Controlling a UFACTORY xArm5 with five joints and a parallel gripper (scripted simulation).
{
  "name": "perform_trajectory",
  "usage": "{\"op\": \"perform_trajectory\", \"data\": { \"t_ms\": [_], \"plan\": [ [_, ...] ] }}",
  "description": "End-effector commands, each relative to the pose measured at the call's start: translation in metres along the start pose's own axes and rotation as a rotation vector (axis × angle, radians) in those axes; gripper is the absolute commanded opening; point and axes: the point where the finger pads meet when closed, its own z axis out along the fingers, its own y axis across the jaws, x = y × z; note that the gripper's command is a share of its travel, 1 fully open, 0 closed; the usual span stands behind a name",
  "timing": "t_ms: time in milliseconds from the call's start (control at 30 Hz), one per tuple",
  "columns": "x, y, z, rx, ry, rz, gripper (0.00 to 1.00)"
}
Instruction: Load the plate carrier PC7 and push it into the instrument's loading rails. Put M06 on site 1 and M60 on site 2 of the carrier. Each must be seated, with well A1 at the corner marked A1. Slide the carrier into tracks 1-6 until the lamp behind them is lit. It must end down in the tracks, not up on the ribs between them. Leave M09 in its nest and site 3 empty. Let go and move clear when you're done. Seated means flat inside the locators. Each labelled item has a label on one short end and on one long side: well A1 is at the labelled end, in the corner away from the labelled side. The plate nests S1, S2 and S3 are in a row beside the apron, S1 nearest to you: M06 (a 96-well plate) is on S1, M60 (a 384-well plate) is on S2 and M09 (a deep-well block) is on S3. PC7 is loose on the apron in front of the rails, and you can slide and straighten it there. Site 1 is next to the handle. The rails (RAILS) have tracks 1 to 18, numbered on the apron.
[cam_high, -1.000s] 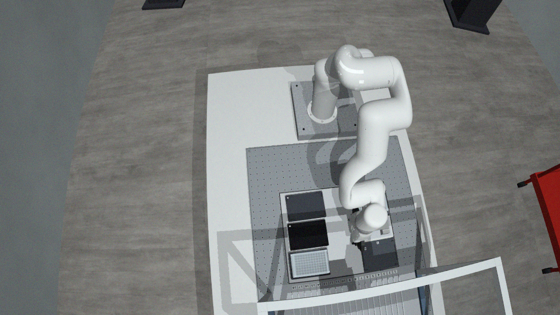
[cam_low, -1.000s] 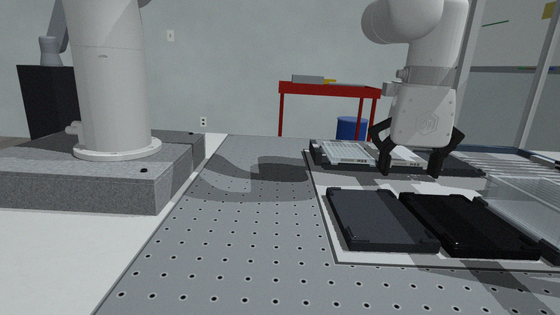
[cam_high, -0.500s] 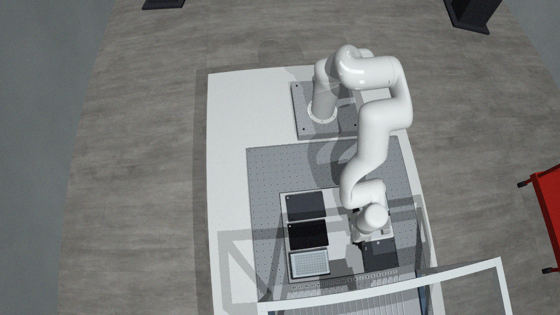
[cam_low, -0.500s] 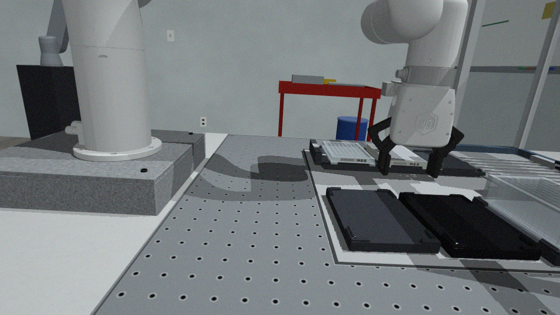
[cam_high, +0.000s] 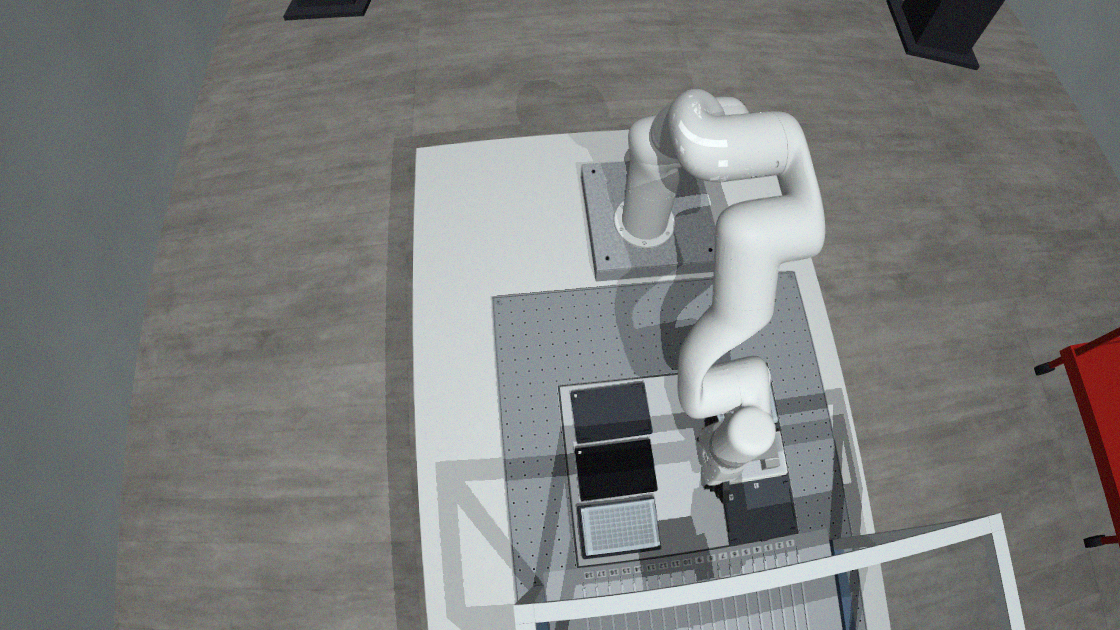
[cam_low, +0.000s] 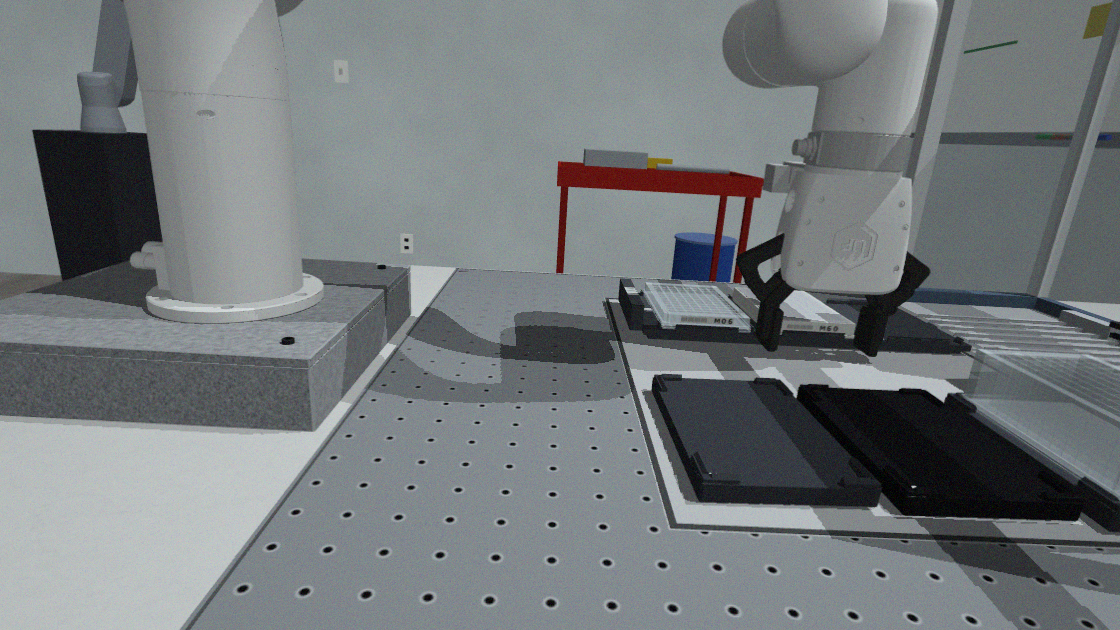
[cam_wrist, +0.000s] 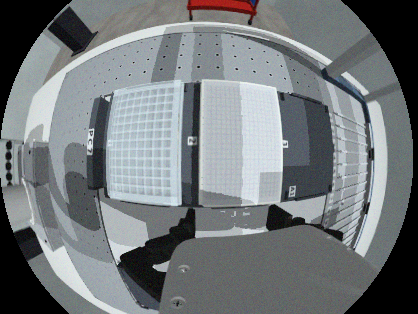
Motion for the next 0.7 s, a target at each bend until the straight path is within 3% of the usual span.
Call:
{"op": "perform_trajectory", "data": {
  "t_ms": [0, 667],
  "plan": [
    [-0.0032, 0.0011, -0.0012, -0.003, 0.0, 0.001, 1.0],
    [-0.0078, 0.0011, -0.0062, -0.003, 0.0, 0.001, 1.0]
  ]
}}
